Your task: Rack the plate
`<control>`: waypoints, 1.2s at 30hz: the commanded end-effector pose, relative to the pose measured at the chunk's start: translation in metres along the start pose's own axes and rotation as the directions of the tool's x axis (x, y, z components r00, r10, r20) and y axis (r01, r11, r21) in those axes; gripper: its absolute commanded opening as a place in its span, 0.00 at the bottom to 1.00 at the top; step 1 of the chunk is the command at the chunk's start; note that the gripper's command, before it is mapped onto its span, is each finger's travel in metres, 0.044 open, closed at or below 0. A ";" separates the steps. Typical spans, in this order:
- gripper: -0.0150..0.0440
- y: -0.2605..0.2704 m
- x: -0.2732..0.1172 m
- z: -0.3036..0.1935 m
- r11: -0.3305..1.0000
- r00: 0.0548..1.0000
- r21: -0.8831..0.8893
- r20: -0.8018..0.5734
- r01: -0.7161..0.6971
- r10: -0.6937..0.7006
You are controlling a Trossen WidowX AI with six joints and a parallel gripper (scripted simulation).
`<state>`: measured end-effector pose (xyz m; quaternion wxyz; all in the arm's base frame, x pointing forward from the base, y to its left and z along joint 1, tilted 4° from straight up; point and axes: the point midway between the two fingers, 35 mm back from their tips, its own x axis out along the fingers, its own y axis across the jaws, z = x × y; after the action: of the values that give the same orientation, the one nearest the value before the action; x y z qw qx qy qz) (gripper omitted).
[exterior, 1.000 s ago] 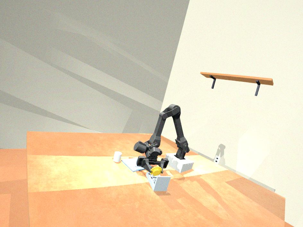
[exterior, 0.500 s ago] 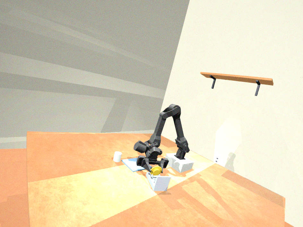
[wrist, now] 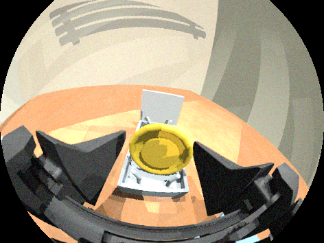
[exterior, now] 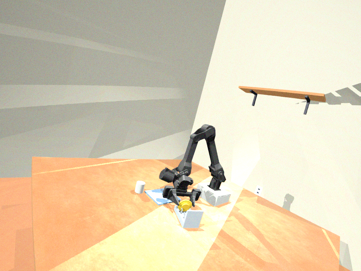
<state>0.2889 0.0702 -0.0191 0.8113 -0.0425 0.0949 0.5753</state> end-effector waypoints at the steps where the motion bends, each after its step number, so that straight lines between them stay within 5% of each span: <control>1: 0.93 0.000 0.000 0.000 1.000 1.000 0.000 0.000 0.000 0.000; 7: 0.93 -0.002 -0.001 0.007 1.000 1.000 0.001 0.001 -0.002 0.002; 16: 0.93 -0.008 -0.022 0.111 1.000 1.000 0.002 0.019 -0.025 0.025; 26: 0.93 -0.010 -0.022 0.115 1.000 1.000 0.004 0.017 -0.026 0.026; 36: 0.93 -0.018 -0.025 0.113 0.977 0.975 0.210 -0.219 0.030 0.017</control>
<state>0.3084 0.0629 0.0949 0.8018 -0.0246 0.1903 0.5659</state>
